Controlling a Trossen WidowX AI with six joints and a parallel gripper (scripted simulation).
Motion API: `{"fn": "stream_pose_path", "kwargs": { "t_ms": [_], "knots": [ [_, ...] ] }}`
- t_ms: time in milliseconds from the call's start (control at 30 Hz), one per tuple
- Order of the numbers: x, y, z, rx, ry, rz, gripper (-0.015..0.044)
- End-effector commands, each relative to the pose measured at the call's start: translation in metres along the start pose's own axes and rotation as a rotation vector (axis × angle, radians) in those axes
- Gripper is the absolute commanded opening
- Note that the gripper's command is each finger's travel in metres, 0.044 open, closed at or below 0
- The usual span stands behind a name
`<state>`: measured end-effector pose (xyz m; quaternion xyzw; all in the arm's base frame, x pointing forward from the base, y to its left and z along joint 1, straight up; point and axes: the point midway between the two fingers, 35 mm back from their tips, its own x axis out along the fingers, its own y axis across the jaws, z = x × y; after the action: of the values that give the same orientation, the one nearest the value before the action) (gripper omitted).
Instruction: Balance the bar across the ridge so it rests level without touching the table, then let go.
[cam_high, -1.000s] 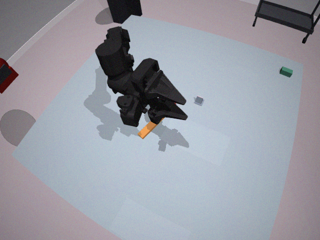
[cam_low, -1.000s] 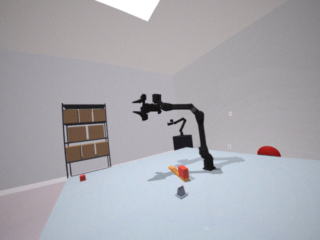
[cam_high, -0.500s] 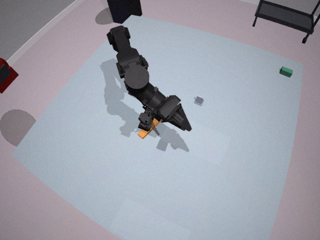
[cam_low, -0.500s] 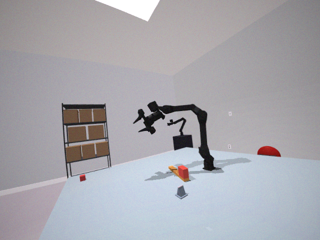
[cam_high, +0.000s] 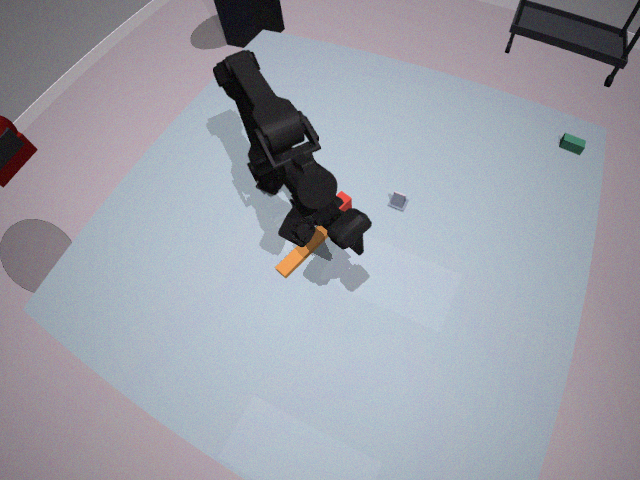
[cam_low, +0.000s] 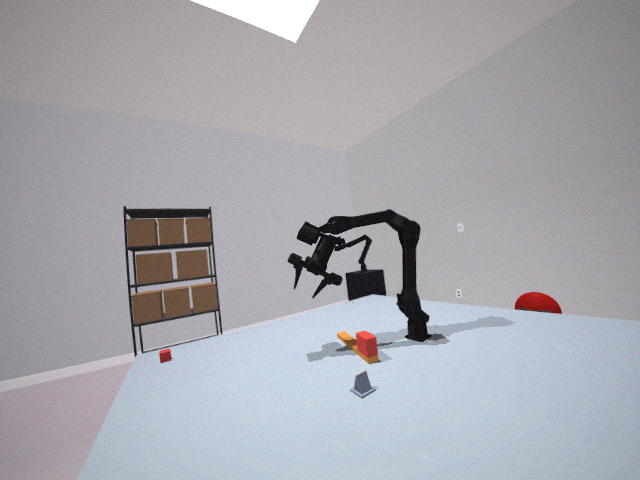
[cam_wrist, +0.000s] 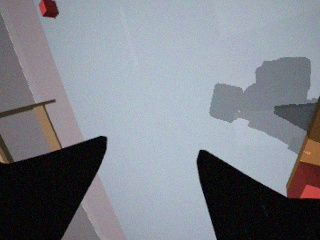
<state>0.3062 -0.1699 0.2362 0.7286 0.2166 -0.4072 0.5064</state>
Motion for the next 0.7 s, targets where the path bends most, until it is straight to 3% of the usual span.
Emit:
{"fn": "stream_pose_path", "kwargs": {
  "t_ms": [0,367,667],
  "knots": [
    [0.001,-0.036,-0.003,-0.028,-0.034,-0.132,0.0315],
    [-0.013,-0.138,-0.008,-0.155,-0.114,-0.563,0.0315],
    [-0.005,-0.148,-0.006,-0.165,-0.118,-0.59,0.0315]
  ]
}}
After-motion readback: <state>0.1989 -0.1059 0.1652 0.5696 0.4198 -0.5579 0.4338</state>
